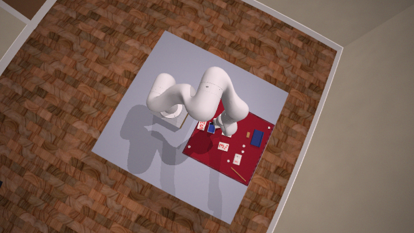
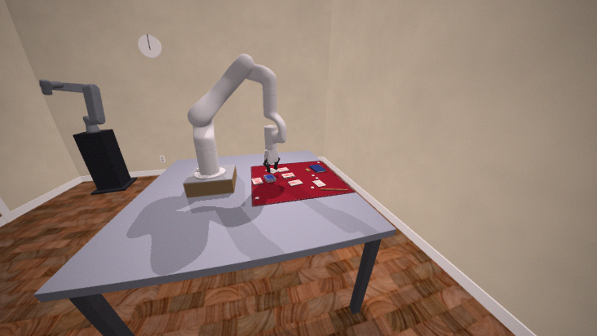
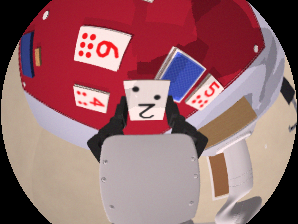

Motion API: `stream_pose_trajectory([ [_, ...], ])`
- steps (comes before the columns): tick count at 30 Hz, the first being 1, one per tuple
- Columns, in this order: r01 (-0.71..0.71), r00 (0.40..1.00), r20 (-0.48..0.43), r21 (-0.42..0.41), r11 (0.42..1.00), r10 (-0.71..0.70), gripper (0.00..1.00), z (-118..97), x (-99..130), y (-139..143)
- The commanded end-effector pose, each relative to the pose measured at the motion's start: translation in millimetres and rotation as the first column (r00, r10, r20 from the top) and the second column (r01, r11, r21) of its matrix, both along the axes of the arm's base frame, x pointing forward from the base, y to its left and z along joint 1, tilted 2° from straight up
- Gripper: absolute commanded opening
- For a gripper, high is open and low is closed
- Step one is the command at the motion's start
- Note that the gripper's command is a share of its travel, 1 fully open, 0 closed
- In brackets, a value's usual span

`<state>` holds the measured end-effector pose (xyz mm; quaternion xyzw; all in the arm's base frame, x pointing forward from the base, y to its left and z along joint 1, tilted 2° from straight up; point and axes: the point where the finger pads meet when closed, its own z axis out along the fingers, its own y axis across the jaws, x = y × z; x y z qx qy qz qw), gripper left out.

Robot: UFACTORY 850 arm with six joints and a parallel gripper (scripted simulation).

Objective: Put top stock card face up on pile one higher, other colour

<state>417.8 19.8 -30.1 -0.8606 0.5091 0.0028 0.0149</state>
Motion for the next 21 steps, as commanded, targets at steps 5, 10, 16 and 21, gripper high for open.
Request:
stream_pose_trajectory([
  [5, -0.057, 0.998, 0.003, -0.001, 0.998, 0.057, 0.61, 0, 7, -8],
  [10, -0.085, 0.996, 0.004, -0.001, 0.996, 0.085, 0.61, 0, 10, -12],
  [16, -0.124, 0.992, 0.005, -0.002, 0.992, 0.124, 0.61, 0, 13, -18],
  [21, -0.155, 0.988, 0.006, -0.002, 0.988, 0.155, 0.61, 0, 17, -23],
])
